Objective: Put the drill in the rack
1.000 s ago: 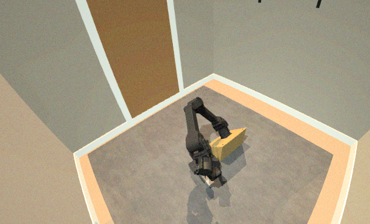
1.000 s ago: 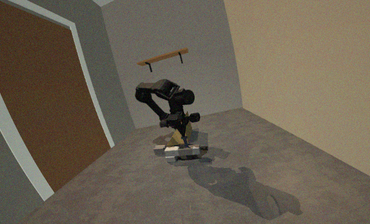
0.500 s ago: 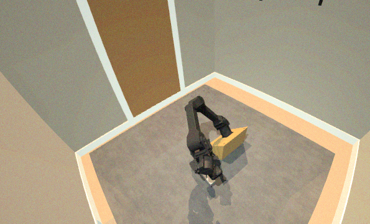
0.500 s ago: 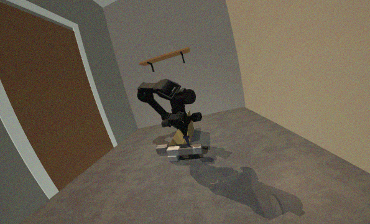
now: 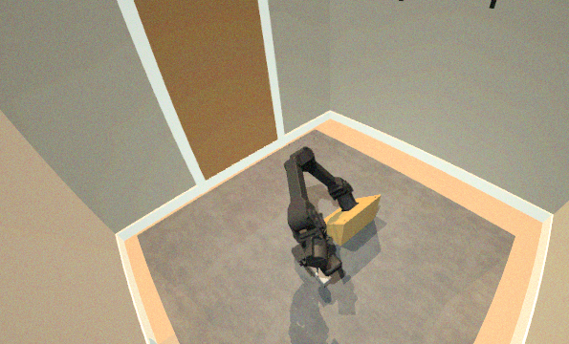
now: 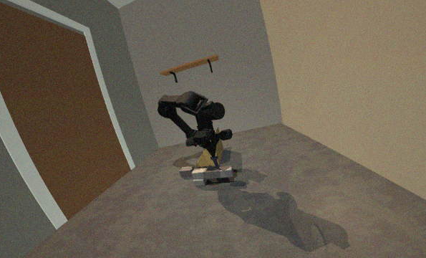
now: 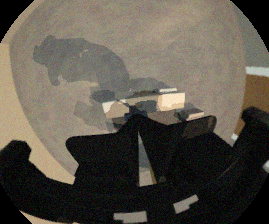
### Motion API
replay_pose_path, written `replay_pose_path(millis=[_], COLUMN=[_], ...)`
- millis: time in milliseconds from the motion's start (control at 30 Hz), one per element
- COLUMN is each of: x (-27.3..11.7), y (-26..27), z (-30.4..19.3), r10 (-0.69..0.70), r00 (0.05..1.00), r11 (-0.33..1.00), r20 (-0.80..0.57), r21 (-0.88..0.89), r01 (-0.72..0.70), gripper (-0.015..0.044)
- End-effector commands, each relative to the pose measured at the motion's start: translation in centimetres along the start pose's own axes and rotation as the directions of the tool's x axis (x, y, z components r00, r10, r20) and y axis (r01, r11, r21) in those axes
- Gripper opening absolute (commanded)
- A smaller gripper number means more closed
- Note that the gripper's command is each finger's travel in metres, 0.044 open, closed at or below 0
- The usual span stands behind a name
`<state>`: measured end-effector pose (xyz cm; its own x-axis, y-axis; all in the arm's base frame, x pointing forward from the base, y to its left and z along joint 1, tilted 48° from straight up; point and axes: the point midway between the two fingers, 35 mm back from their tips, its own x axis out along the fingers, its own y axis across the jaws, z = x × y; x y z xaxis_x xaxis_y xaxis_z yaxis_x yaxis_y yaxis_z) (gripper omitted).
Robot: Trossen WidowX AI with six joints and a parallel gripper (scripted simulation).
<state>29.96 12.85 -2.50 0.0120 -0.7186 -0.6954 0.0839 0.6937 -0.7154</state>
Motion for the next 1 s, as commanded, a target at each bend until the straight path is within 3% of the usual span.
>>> replay_pose_path(millis=[0,967], x=[1.3,2.3], y=[0.0,0.0], z=[-0.5,-0.8], r10=[-0.018,-0.018], r00=[1.000,0.999], r11=[1.000,1.000], r20=[-0.026,-0.026], r21=[-0.010,-0.010], r01=[0.017,0.018], gripper=[0.0000,0.0000])
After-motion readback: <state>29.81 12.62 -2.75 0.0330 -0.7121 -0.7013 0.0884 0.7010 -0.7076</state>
